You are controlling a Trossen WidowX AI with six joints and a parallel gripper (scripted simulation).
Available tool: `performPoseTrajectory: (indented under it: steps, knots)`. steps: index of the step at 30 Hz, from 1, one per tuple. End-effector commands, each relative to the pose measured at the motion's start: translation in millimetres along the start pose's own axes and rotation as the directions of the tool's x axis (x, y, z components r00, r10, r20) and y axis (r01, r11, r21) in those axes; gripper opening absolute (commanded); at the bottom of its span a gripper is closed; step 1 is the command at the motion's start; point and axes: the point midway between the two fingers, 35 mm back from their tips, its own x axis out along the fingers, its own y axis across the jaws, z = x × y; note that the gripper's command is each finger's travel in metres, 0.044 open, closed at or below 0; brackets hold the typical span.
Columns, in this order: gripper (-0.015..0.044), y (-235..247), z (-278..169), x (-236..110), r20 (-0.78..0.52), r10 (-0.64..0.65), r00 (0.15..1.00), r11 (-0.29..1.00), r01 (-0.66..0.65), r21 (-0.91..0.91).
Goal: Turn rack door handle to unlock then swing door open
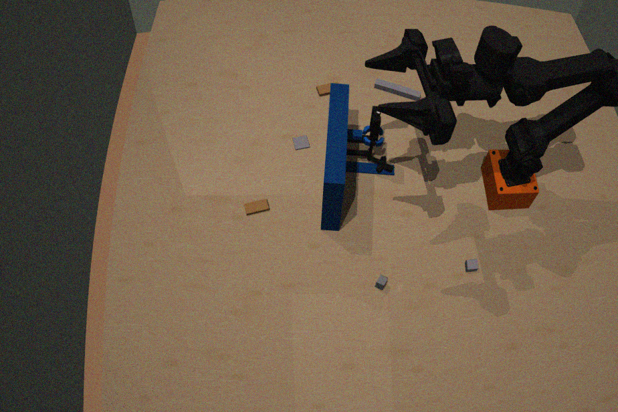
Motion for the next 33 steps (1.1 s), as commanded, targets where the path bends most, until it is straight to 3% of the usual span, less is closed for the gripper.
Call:
performPoseTrajectory:
  steps: [1, 5, 18, 33]
  knots:
    - [0.0374, -0.4, -0.6, 0.6, -0.005, -0.001, 1.000, 1.000, 0.001, -0.001]
    - [0.0287, -8.1, -13.8, 11.3, -0.108, -0.025, 0.994, 1.000, 0.024, -0.013]
    - [0.0287, -43.1, -67.3, 34.2, -0.485, -0.108, 0.868, 0.994, 0.092, -0.056]
    - [0.0287, -79.3, -121.1, 25.1, -0.820, -0.137, 0.555, 0.987, 0.143, -0.068]
